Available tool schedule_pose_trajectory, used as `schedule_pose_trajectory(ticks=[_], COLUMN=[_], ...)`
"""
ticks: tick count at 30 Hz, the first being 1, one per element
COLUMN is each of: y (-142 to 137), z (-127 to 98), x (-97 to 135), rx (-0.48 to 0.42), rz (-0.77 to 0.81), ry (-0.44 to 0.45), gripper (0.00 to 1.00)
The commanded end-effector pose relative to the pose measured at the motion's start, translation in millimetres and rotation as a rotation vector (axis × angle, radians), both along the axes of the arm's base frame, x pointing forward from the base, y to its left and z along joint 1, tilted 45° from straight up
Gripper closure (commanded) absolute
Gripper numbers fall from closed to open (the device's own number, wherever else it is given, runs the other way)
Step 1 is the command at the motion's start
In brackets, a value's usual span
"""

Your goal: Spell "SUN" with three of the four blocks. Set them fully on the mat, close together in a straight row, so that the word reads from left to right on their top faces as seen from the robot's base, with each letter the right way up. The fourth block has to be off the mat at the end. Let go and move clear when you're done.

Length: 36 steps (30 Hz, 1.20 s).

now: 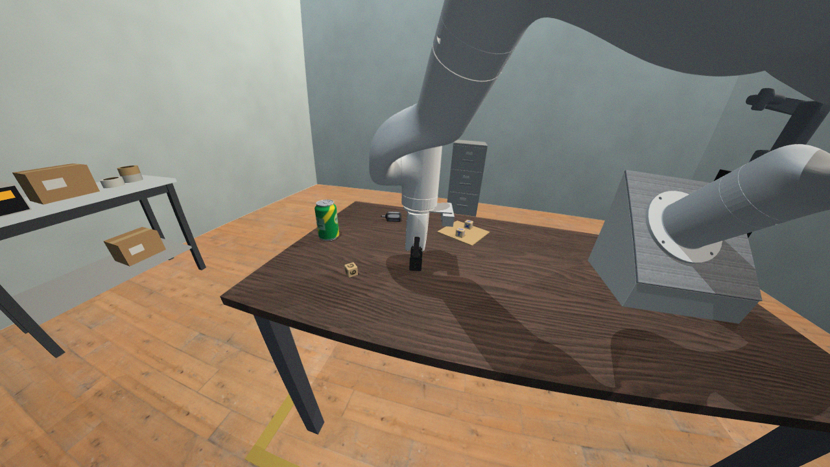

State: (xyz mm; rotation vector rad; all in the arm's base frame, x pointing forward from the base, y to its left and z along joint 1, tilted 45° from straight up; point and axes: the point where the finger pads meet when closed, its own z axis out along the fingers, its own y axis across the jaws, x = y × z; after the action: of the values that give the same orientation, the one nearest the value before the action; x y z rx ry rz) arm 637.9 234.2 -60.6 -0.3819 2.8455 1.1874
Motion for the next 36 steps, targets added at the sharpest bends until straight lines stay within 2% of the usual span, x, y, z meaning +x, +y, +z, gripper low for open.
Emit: schedule_pose_trajectory(ticks=[1, 6, 13, 15, 22, 36], y=[0, -7, -40, -40, -68, -71], z=[1, 8, 41, 41, 69, 71], x=[1, 1, 4, 4, 7, 7], rx=[0.000, 0.000, 0.000, 0.000, 0.000, 0.000], rz=[-0.001, -0.001, -0.001, -0.001, -0.001, 0.001], ry=[-0.001, -0.001, -0.001, -0.001, -0.001, -0.003], gripper=[0.77, 0.77, 0.77, 0.77, 0.77, 0.77])
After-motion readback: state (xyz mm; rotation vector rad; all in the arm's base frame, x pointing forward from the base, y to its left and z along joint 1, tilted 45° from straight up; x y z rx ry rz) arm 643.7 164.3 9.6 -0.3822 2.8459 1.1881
